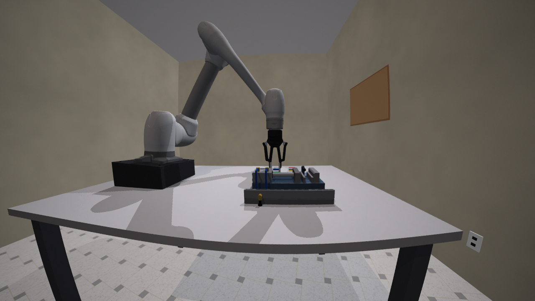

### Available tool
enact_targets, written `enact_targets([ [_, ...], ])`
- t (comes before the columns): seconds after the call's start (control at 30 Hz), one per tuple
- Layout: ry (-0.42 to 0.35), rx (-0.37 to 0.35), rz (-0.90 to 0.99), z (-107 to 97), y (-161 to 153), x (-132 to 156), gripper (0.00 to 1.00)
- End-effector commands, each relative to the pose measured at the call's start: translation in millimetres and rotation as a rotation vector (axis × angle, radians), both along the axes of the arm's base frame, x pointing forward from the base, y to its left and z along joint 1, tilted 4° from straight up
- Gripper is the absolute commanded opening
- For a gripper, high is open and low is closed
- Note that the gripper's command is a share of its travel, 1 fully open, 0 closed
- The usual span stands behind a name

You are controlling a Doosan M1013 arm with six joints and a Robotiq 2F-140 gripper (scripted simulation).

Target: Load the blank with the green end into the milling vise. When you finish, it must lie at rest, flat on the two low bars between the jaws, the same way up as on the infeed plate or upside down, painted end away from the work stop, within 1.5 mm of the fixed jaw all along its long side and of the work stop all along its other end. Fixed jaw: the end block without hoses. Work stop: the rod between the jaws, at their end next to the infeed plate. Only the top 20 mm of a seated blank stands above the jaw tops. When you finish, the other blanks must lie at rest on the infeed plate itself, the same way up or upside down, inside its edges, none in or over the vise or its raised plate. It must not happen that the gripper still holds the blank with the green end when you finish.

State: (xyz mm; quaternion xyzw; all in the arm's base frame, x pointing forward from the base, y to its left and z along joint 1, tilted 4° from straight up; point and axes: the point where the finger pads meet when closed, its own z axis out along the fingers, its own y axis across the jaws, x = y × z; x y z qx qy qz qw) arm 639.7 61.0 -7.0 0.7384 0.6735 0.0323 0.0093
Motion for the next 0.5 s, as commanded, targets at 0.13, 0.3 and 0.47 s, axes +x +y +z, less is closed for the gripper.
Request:
enact_targets([
  [0.13, 0.000, 0.000, 0.000, 0.1, 0.0, 0.0, 0.00],
  [0.3, 0.000, 0.000, 0.000, 10.1, -0.3, -0.6, 0.00],
  [0.47, 0.000, 0.000, 0.000, 20.1, -0.6, -1.2, 0.00],
])
